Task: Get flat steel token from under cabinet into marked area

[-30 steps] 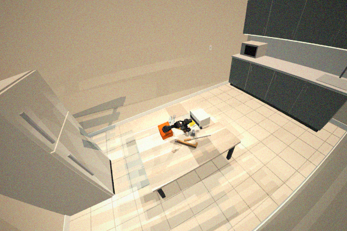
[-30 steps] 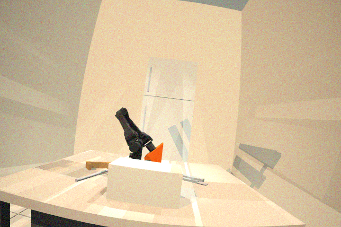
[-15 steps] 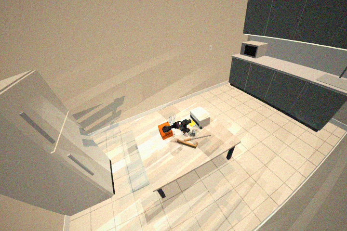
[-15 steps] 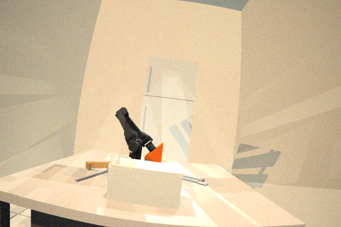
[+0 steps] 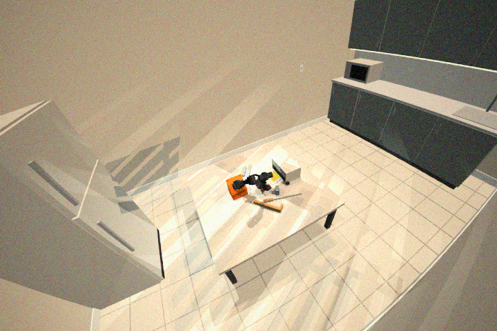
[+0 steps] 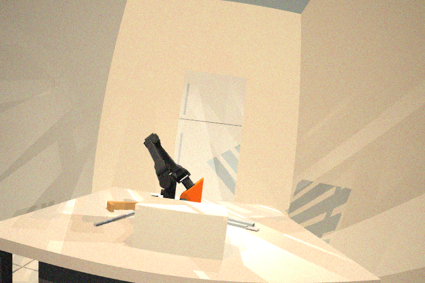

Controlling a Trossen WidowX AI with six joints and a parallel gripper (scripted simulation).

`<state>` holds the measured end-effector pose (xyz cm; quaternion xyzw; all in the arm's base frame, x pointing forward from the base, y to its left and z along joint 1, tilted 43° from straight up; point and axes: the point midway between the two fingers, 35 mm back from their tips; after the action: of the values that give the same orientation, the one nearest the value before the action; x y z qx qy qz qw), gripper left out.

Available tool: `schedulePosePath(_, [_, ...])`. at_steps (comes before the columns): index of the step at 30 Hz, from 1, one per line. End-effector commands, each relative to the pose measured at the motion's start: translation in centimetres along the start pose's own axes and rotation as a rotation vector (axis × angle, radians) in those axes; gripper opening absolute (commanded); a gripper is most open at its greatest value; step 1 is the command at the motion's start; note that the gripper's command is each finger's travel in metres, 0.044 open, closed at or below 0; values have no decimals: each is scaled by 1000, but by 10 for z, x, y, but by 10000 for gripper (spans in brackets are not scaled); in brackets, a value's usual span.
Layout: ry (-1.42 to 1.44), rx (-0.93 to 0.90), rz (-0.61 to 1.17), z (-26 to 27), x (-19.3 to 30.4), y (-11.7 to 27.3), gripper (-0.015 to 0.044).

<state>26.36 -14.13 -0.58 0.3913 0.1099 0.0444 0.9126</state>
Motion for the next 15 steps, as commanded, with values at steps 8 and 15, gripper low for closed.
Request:
schedulePosePath(8, [5,2,-4,-1,-15,-1,0])
schedulePosePath(15, [5,2,-4,-1,-24,-1,0])
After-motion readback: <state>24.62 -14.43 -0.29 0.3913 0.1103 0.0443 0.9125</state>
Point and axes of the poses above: the point midway between the two fingers, 35 mm back from their tips, its own y axis back along the fingers, its own z axis across the jaws, x = y × z, and after that the axes turned 4 degrees about y, right-handed
